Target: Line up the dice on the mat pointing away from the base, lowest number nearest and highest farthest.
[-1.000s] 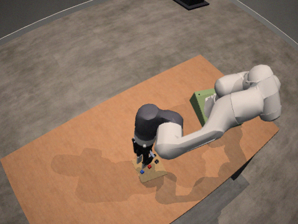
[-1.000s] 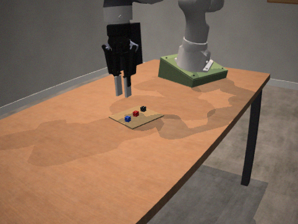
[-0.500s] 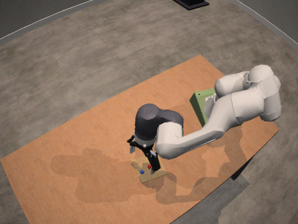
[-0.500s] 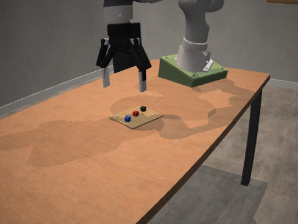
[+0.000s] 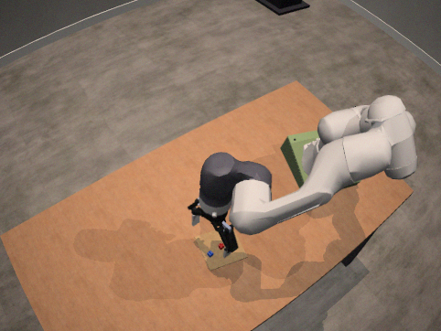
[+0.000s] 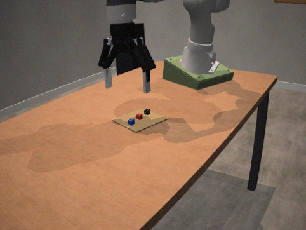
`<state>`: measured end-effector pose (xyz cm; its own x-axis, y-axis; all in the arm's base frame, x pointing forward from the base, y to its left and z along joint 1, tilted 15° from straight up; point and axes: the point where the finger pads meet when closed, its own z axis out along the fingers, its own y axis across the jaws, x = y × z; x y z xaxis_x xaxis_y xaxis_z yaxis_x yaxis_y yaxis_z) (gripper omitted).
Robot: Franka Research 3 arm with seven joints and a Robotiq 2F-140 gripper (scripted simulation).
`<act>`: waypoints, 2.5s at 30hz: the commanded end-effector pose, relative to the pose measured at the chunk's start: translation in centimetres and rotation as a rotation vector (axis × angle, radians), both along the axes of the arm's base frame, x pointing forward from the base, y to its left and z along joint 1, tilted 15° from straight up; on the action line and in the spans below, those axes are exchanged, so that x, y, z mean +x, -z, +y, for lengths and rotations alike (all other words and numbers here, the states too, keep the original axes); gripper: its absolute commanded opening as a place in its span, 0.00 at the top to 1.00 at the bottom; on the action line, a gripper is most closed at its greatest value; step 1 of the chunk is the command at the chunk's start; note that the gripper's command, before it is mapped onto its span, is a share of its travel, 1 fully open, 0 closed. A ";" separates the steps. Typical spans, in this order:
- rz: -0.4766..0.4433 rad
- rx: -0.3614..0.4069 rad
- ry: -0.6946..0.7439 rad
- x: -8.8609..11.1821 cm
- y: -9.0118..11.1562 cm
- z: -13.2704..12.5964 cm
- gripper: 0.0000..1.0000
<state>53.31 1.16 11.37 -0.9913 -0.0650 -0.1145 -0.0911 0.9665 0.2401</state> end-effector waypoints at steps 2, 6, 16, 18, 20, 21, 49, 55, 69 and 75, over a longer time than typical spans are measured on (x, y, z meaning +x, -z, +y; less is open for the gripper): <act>0.007 0.002 0.005 -0.2 -0.8 -0.1 0.00; 0.007 0.002 0.005 -0.4 -2.2 -0.5 0.00; 0.007 0.002 0.005 -0.7 -5.3 -1.3 0.00; 0.007 0.002 0.005 -0.7 -5.8 -1.4 0.00; 0.007 0.002 0.005 -0.7 -6.2 -1.5 0.00; 0.007 0.002 0.005 -0.7 -6.3 -1.5 0.00; 0.007 0.002 0.005 -0.8 -6.5 -1.6 0.00; 0.007 0.002 0.005 -0.8 -6.5 -1.6 0.00; 0.007 0.002 0.005 -0.8 -6.5 -1.6 0.00; 0.007 0.002 0.005 -0.8 -6.5 -1.6 0.00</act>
